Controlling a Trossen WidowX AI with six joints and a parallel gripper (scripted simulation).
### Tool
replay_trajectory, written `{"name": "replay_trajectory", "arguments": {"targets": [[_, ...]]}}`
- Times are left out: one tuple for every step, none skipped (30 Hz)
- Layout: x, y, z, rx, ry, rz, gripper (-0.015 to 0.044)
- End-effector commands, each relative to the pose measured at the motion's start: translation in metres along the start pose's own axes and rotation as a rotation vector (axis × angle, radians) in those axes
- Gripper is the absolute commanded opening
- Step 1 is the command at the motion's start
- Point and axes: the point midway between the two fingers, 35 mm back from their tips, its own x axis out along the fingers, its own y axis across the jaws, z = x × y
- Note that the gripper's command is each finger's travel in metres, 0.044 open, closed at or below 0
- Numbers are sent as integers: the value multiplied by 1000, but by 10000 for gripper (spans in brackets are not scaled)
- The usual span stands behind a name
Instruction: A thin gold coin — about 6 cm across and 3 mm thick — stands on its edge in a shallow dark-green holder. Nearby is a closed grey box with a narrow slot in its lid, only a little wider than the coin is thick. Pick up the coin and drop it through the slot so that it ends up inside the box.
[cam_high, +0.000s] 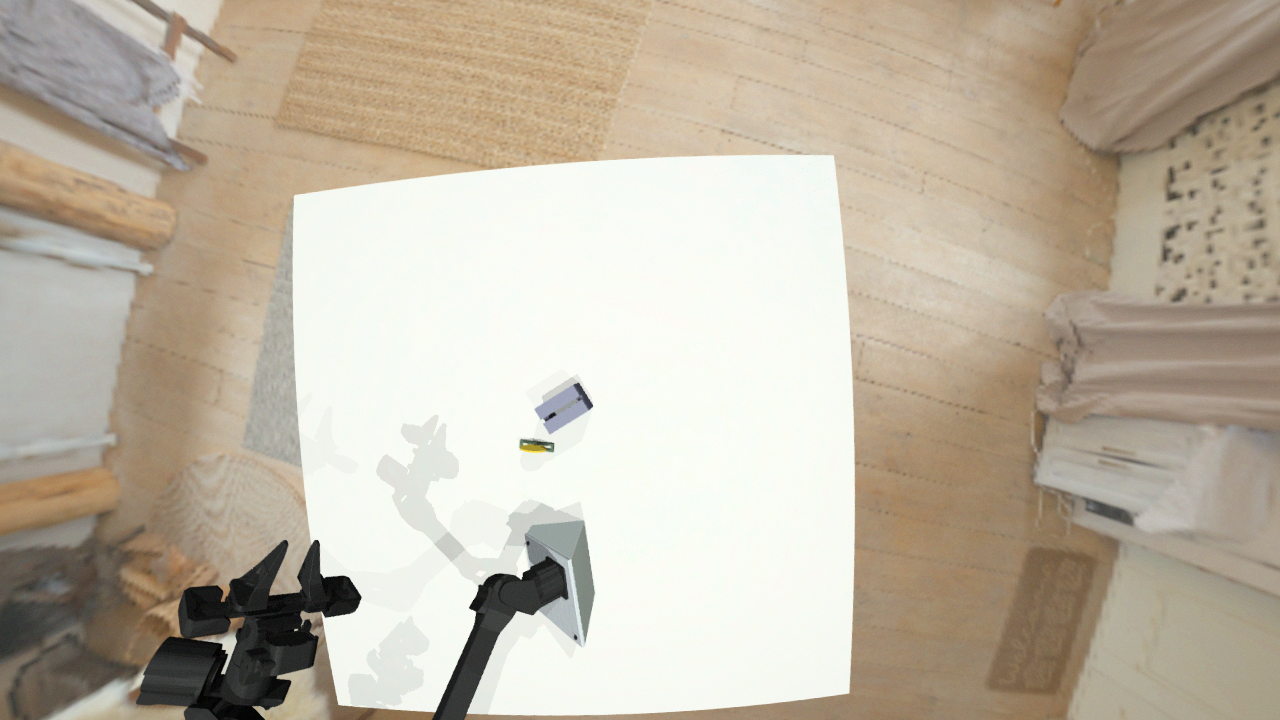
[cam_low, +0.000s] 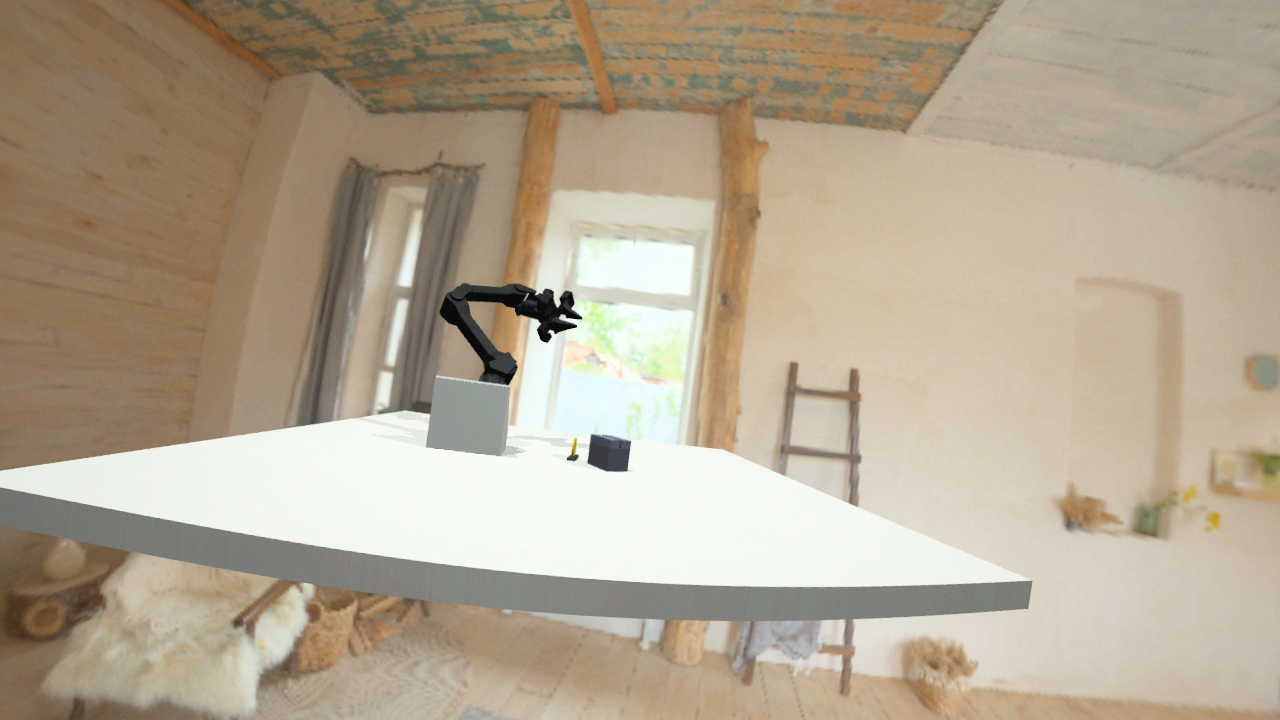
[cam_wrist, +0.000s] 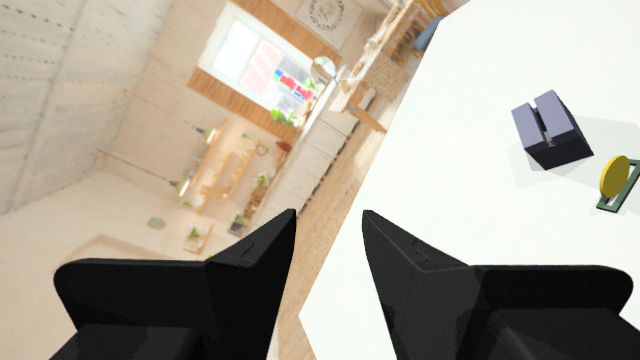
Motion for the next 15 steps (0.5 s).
{"name": "replay_trajectory", "arguments": {"targets": [[57,-38,-13,-160,-18,-229,161],[72,-49,-13,-193,-20,-295,161],[86,-61,-13,-222,-19,-362,161],[99,-73,-11,-246,-15,-430,161],[111,-85,-9,-265,-8,-497,161],[121,-97,-6,-277,1,-556,161],[129,-106,-3,-285,11,-604,161],[135,-113,-2,-287,22,-643,161],[141,-122,-1,-284,40,-690,161],[148,-134,1,-278,63,-746,161],[156,-146,4,-267,90,-809,161],[164,-159,7,-250,122,-874,161],[171,-172,10,-227,157,-936,161],[177,-185,14,-198,194,-994,161],[181,-197,17,-164,234,-1048,161]]}}
